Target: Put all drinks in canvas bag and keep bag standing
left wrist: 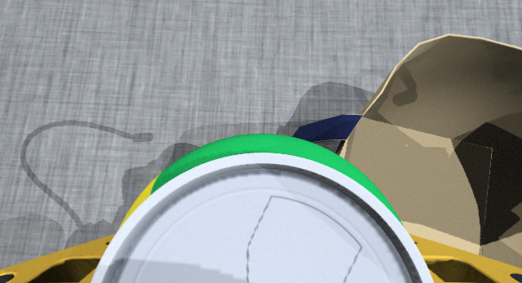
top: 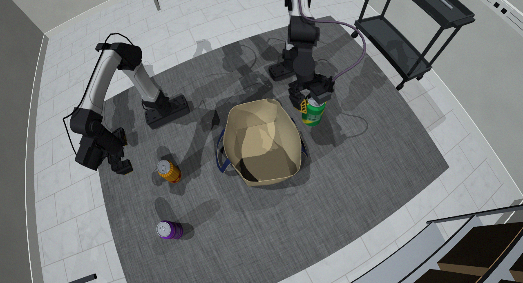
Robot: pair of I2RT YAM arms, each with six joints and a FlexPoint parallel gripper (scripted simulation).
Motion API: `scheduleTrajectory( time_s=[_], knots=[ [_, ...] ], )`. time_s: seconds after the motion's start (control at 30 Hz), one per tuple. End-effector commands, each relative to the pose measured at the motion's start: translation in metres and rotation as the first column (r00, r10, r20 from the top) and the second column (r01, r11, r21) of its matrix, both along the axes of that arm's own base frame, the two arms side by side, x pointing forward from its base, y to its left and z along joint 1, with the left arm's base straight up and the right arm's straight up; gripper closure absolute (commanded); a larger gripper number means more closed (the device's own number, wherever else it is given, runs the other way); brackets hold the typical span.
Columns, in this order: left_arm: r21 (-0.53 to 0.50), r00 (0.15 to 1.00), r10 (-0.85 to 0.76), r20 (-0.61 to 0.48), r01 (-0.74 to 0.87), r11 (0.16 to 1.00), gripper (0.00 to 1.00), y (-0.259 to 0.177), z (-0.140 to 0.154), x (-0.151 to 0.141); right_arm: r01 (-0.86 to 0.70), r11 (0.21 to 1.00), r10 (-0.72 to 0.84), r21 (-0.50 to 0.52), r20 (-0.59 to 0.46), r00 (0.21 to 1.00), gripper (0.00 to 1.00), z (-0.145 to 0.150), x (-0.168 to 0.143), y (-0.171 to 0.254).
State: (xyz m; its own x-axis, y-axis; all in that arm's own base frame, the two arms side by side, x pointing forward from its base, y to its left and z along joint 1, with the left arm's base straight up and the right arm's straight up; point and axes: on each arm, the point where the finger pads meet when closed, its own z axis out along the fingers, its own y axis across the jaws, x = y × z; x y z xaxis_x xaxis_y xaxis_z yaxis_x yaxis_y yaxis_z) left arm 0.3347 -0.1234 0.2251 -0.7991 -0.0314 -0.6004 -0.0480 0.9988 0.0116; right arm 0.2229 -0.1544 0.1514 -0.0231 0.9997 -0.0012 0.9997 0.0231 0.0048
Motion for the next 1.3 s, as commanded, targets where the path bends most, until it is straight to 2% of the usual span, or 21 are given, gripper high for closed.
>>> scheduleTrajectory(
  time_s=[0.0,0.1,0.13,0.57,0.7,0.9,1.1,1.13,1.2,1.23,1.27],
  knots=[
    [-0.055,0.988,0.025,0.155,-0.017,0.998,0.33,0.001,0.044,0.014,0.006,0.999,-0.003,-0.052,0.057,0.998,0.00,0.016,0.007,-0.007],
    [-0.054,0.988,0.025,0.153,-0.017,0.998,0.33,0.001,0.043,0.014,0.006,0.999,-0.003,-0.052,0.058,0.998,0.00,0.016,0.007,-0.007],
    [-0.045,0.993,0.036,0.112,-0.031,0.999,0.33,-0.012,0.026,0.020,0.006,0.999,-0.003,-0.052,0.058,0.998,0.00,0.016,0.007,-0.007],
    [-0.058,0.992,0.024,0.126,-0.016,0.998,0.33,-0.047,0.039,0.031,0.006,0.999,-0.003,-0.052,0.058,0.998,0.00,0.016,0.007,-0.007],
    [-0.041,0.995,0.039,0.093,-0.035,0.999,0.33,-0.055,0.029,0.032,0.006,0.999,-0.003,-0.052,0.058,0.998,0.00,0.016,0.006,-0.007],
    [-0.043,0.996,0.030,0.081,-0.027,0.999,0.33,-0.072,0.030,0.032,0.006,0.999,-0.003,-0.052,0.058,0.998,0.00,0.016,0.006,-0.007],
    [-0.058,0.995,0.037,0.094,-0.031,0.998,0.33,-0.091,0.032,0.043,0.006,0.999,-0.003,-0.052,0.058,0.998,0.00,0.016,0.006,-0.007],
    [-0.068,0.993,0.027,0.111,-0.020,0.998,0.33,-0.090,0.040,0.043,0.006,0.999,-0.003,-0.052,0.058,0.998,0.00,0.016,0.006,-0.007],
    [-0.068,0.993,0.027,0.111,-0.020,0.998,0.33,-0.090,0.040,0.043,0.006,0.999,-0.003,-0.052,0.058,0.998,0.00,0.016,0.006,-0.007],
    [-0.031,0.997,0.035,0.062,-0.033,0.999,0.33,-0.093,0.026,0.040,0.006,0.999,-0.003,-0.053,0.058,0.998,0.00,0.016,0.006,-0.007],
    [-0.043,0.997,0.035,0.075,-0.032,0.999,0.33,-0.099,0.028,0.043,0.006,0.999,-0.003,-0.053,0.058,0.998,0.00,0.016,0.006,-0.007]
  ],
)
